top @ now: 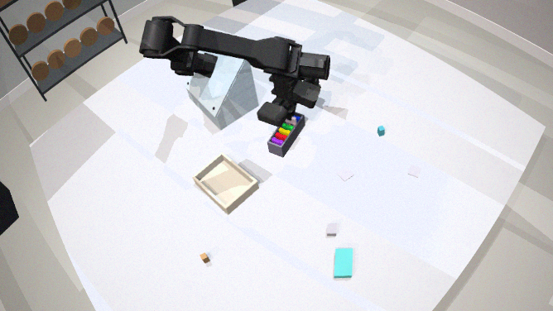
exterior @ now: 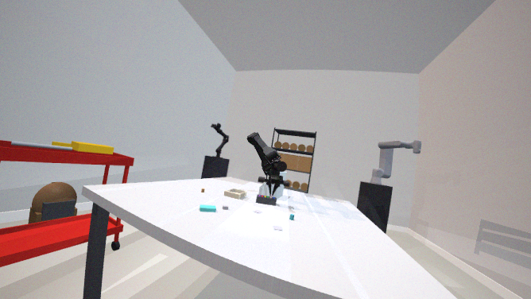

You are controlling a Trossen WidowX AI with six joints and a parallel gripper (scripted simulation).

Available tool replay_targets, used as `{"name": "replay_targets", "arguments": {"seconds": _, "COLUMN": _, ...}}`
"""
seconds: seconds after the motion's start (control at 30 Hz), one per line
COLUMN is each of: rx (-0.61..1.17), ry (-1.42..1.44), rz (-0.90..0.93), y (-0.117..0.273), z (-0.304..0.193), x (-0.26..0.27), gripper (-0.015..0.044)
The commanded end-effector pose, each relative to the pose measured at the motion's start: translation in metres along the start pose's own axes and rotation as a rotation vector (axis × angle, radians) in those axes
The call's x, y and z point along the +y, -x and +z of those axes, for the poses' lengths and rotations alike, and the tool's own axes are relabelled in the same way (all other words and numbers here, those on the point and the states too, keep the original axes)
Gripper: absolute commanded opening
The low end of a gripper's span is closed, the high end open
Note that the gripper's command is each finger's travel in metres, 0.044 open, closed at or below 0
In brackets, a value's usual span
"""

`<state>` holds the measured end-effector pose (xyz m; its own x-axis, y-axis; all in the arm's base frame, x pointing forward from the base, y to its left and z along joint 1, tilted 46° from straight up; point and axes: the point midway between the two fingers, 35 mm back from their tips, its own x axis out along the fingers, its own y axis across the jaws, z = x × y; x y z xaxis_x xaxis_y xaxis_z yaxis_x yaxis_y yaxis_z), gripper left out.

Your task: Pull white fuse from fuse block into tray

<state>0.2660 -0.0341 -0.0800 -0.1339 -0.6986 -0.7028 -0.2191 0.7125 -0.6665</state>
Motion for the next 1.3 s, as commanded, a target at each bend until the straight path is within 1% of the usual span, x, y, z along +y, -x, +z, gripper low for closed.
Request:
{"name": "replay_targets", "arguments": {"seconds": 0.0, "rx": -0.008, "ry": -0.006, "rz": 0.004, "y": 0.005, "z": 0.001, "x": 0.000, "gripper": 0.0000}}
{"name": "replay_targets", "arguments": {"seconds": 1.27, "rx": -0.007, "ry": -0.004, "rz": 0.002, "y": 0.023, "z": 0.001, "x": 0.000, "gripper": 0.0000}}
